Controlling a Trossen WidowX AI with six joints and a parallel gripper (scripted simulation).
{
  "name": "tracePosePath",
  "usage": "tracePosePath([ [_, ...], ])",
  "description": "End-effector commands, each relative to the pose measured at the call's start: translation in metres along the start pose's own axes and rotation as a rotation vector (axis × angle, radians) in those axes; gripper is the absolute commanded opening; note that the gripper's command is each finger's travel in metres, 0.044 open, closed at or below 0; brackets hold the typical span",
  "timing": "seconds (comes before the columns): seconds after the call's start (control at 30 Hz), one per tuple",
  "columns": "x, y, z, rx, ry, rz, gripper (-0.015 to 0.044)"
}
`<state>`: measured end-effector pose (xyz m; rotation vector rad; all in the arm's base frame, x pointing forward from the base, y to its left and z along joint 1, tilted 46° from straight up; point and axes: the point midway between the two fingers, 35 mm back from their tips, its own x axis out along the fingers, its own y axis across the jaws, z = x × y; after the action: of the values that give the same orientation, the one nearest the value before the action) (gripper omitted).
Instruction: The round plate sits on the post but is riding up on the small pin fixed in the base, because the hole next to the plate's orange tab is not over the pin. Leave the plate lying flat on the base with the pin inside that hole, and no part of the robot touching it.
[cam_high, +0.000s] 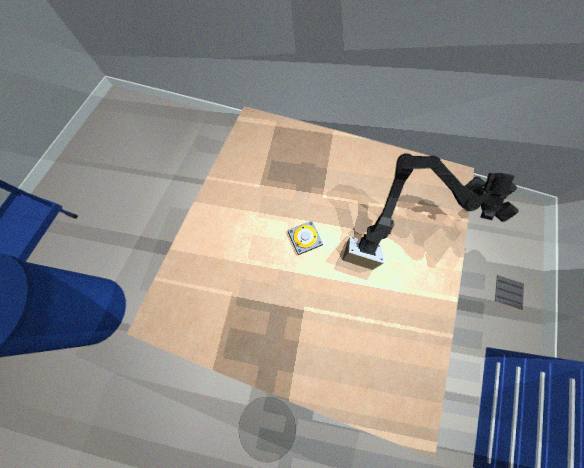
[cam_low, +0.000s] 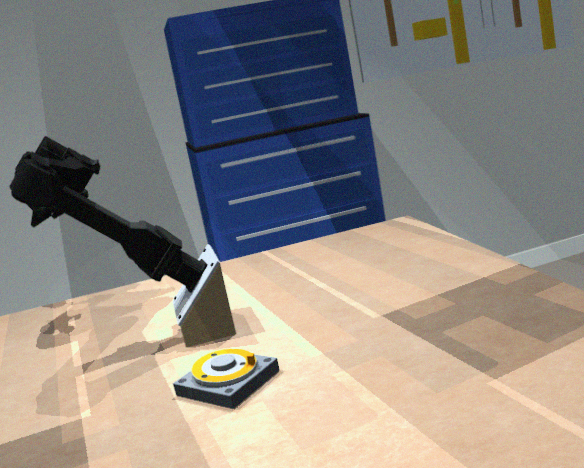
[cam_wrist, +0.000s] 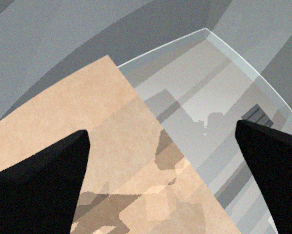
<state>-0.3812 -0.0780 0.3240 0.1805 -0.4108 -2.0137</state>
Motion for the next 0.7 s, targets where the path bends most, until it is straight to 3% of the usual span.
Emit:
tracePosePath([
  [0.0, 0.0, -0.001, 0.001, 0.001, -0.006, -0.009, 0.0374],
  [0.07, -0.008, -0.013, 0.005, 0.02, -0.055, -0.095, 0.0321],
  [0.23, -0.086, -0.093, 0.008, 0.172, -0.168, -0.443, 0.019],
  [0.3, -0.089, -0.089, 0.004, 0.148, -0.163, -0.437, 0.0137],
  [0.47, -0.18, -0.143, -0.006, 0.291, -0.272, -0.751, 0.0006],
  [0.57, -0.214, -0.155, -0.012, 0.34, -0.309, -0.855, 0.0],
  [0.67, -0.275, -0.17, -0.027, 0.426, -0.376, -1.04, 0.0],
])
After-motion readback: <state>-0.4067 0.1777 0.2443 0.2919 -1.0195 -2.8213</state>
